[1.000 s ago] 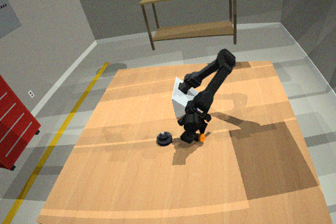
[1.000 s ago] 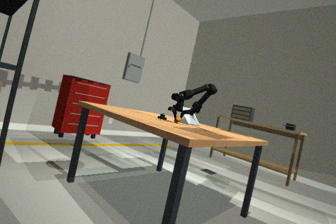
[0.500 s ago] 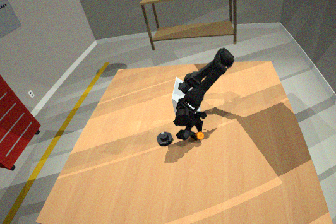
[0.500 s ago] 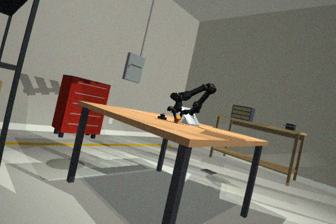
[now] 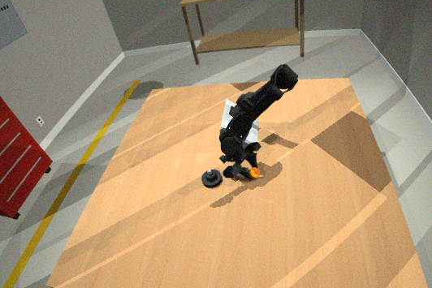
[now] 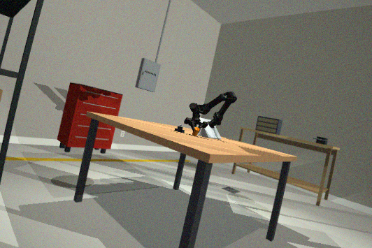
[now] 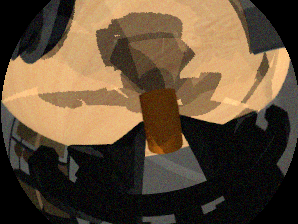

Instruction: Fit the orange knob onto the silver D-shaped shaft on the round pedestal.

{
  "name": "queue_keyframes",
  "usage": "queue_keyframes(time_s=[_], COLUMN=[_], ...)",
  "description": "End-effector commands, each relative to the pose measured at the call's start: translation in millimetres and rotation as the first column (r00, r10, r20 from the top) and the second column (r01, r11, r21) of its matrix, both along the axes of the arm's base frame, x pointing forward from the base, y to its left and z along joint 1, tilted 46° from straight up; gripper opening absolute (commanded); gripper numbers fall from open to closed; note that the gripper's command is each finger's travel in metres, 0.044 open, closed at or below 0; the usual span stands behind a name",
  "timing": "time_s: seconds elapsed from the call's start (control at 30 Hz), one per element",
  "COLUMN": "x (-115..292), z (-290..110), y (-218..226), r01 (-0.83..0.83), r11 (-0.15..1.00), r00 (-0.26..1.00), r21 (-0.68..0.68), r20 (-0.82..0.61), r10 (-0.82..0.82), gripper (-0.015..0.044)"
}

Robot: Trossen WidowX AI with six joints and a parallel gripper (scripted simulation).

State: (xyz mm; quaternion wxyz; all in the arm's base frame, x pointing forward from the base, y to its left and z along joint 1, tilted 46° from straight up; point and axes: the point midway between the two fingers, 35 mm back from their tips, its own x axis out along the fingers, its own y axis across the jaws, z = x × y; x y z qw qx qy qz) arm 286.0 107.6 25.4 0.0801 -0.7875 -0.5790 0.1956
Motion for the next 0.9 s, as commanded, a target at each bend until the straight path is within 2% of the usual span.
queue_keyframes(time_s=[0.0,0.53,0.87], x=[-3,-7,-10], z=[-3,-10,-13], y=[-2,-5,-9], r01=[0.017,0.046,0.044], r11=[0.999,0.988,0.986], r00=[1.000,0.997,0.998], r21=[0.047,0.150,0.163], r20=[0.003,0.054,0.047], r10=[-0.017,-0.055,-0.052], gripper=[0.0180,0.0180,0.0180])
